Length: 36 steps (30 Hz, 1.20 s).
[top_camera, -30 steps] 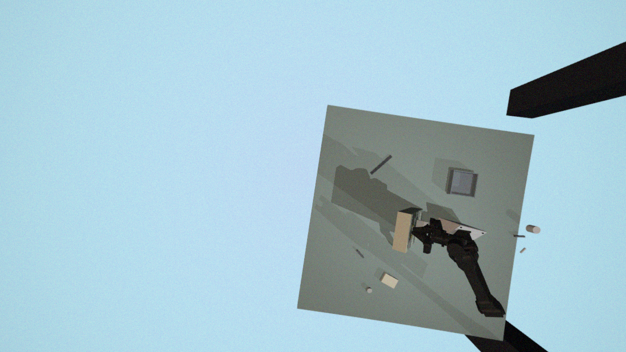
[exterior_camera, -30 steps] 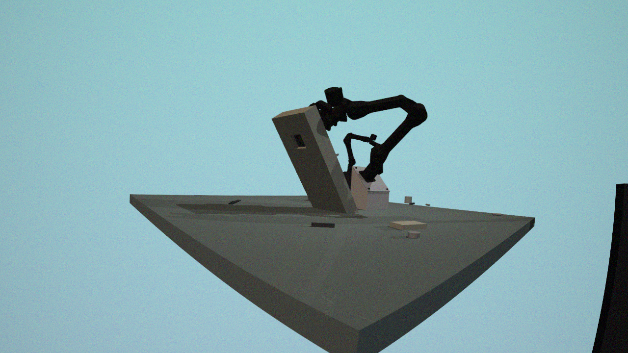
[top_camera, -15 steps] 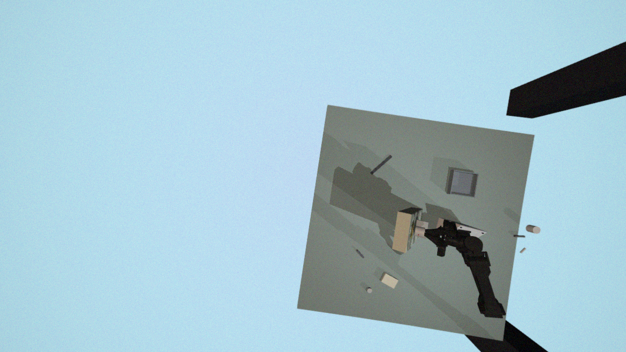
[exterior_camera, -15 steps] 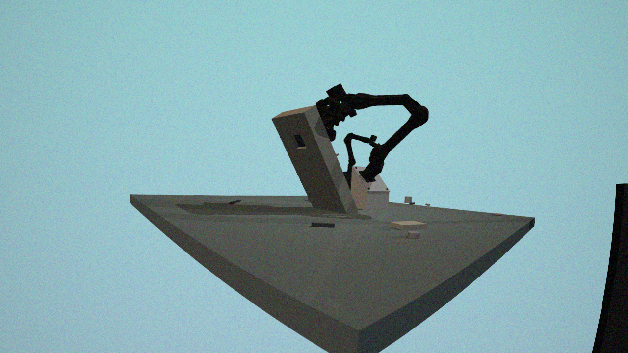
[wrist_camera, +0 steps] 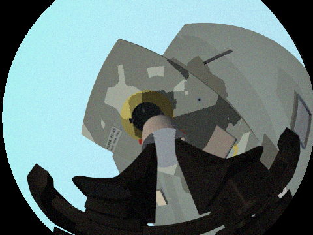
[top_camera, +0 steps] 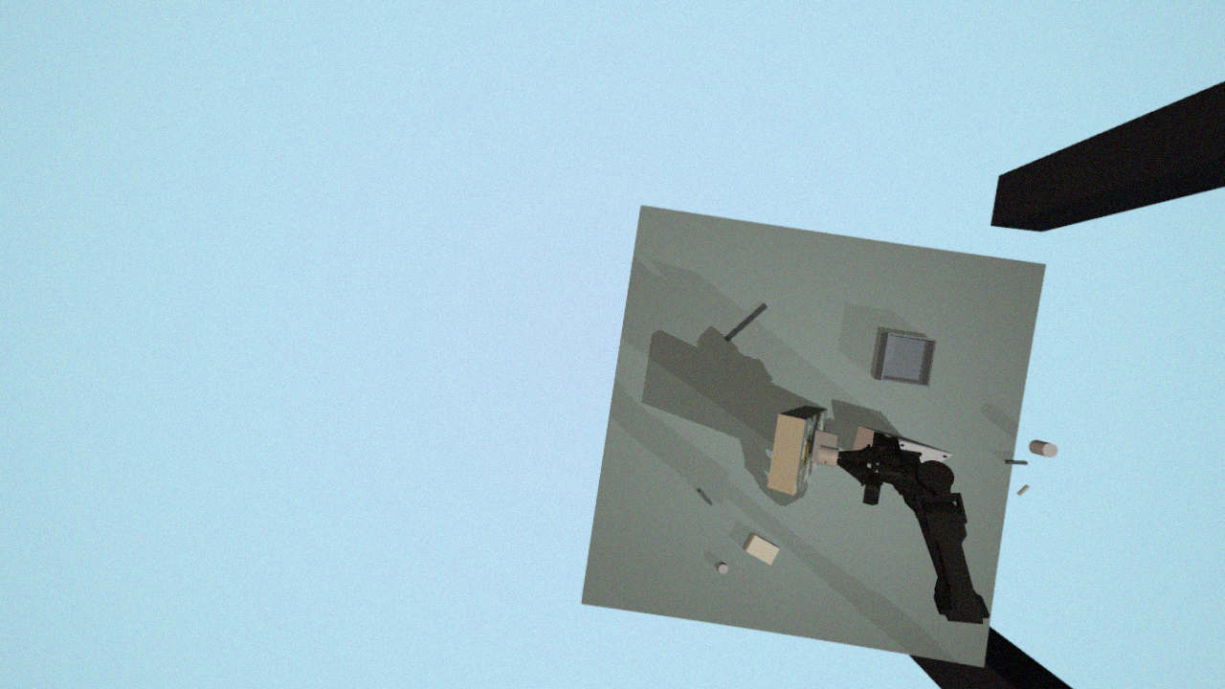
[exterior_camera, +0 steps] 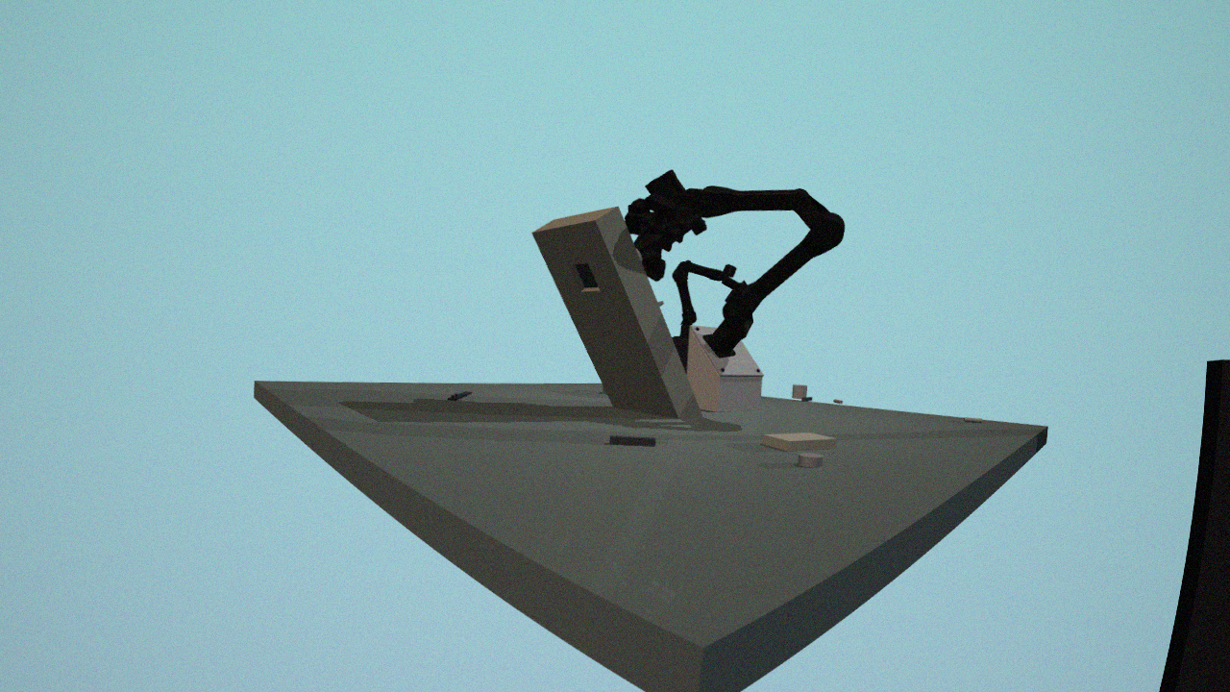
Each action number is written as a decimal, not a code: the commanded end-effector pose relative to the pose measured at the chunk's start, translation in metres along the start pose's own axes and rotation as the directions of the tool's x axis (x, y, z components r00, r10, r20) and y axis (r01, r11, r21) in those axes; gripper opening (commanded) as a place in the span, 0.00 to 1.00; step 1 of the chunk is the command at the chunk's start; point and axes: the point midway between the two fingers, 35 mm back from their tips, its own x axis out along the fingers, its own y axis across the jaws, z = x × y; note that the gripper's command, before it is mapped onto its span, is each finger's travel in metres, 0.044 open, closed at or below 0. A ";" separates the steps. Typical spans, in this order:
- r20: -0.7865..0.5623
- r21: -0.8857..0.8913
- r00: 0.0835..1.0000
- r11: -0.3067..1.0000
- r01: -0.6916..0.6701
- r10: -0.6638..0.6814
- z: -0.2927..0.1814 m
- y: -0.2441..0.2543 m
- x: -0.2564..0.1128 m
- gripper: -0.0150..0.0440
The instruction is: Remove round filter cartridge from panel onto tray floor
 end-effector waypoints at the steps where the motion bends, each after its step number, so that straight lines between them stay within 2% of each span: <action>1: -0.001 -0.005 1.000 1.000 -0.004 0.004 -0.007 -0.009 0.001 0.25; 16: -0.001 -0.005 1.000 1.000 -0.004 0.004 -0.035 -0.046 0.007 0.25; 20: -0.002 0.004 1.000 1.000 0.001 -0.001 -0.032 -0.043 0.007 0.42; 33: -0.001 -0.005 1.000 1.000 -0.004 0.004 -0.035 -0.046 0.007 0.42; 36: -0.001 -0.005 1.000 1.000 -0.004 0.004 -0.025 -0.033 0.005 0.42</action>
